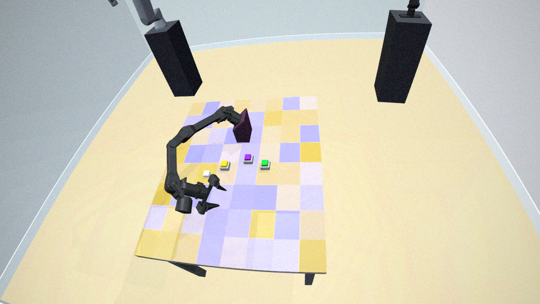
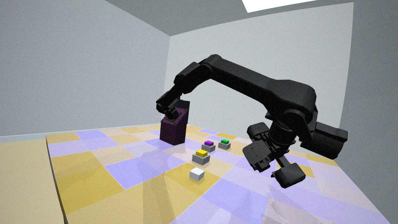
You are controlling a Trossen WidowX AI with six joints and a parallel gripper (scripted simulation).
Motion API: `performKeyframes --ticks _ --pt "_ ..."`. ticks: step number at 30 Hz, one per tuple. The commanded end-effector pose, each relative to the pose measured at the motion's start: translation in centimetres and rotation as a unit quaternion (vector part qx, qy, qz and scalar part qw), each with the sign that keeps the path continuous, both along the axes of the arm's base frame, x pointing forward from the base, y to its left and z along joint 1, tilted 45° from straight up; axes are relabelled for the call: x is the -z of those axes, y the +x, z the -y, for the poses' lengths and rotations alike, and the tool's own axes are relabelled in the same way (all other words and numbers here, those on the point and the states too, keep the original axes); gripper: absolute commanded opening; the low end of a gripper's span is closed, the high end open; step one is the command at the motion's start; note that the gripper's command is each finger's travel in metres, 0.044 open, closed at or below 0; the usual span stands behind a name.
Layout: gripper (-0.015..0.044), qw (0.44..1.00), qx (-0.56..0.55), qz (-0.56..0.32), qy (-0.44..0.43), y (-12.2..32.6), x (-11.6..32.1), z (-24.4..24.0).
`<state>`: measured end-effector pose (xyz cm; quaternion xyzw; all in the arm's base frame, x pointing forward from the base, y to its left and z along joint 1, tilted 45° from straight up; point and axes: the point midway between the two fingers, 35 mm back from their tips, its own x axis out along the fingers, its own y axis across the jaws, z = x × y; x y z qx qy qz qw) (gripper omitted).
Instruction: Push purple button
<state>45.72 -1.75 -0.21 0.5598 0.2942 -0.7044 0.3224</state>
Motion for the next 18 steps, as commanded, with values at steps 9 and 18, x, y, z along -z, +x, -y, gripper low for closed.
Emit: performKeyframes --ticks 9,18 --pt "0.04 0.948 -0.305 -0.086 -0.025 -6.3 1.1 -7.6" --pt "0.04 0.755 -0.62 -0.204 -0.055 -16.3 1.9 -12.2"
